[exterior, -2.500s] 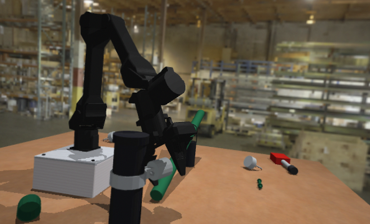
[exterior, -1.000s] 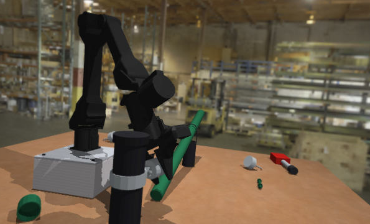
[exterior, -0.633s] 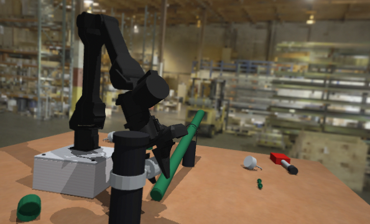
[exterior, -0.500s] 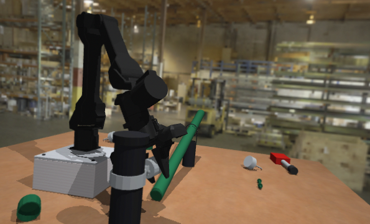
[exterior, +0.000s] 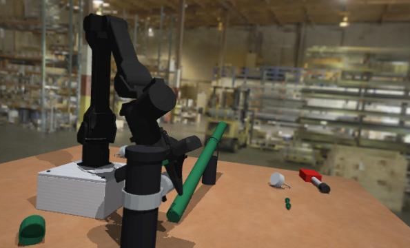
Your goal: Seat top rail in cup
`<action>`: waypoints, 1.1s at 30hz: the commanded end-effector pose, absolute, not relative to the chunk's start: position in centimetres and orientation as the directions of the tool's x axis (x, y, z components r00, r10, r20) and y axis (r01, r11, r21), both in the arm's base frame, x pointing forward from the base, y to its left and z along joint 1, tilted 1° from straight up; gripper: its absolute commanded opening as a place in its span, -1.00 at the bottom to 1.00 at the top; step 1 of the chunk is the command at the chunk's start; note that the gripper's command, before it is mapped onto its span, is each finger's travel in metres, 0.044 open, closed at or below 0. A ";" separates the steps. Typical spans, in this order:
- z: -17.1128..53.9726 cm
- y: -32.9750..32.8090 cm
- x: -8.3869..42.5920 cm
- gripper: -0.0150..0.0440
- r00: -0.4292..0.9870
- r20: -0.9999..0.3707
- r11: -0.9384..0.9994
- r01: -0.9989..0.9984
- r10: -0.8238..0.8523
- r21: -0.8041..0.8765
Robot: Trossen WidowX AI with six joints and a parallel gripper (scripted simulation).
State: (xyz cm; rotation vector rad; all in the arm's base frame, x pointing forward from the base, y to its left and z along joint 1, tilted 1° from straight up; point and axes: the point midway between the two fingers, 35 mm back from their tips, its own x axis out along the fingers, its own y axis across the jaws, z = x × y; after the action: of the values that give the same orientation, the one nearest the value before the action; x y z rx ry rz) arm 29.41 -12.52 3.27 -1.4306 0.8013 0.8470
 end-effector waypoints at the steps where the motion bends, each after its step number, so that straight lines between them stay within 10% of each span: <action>1: 3.4 -12.6 29.1 -0.49 0.495 -0.869 -0.054 -0.867 0.022 -0.495; 33: 3.3 -12.6 28.6 -0.49 0.490 -0.870 -0.099 -0.864 0.053 -0.493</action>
State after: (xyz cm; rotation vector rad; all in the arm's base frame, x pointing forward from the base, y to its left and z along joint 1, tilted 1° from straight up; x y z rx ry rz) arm 28.61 -12.60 3.29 -1.4683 0.7491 0.9062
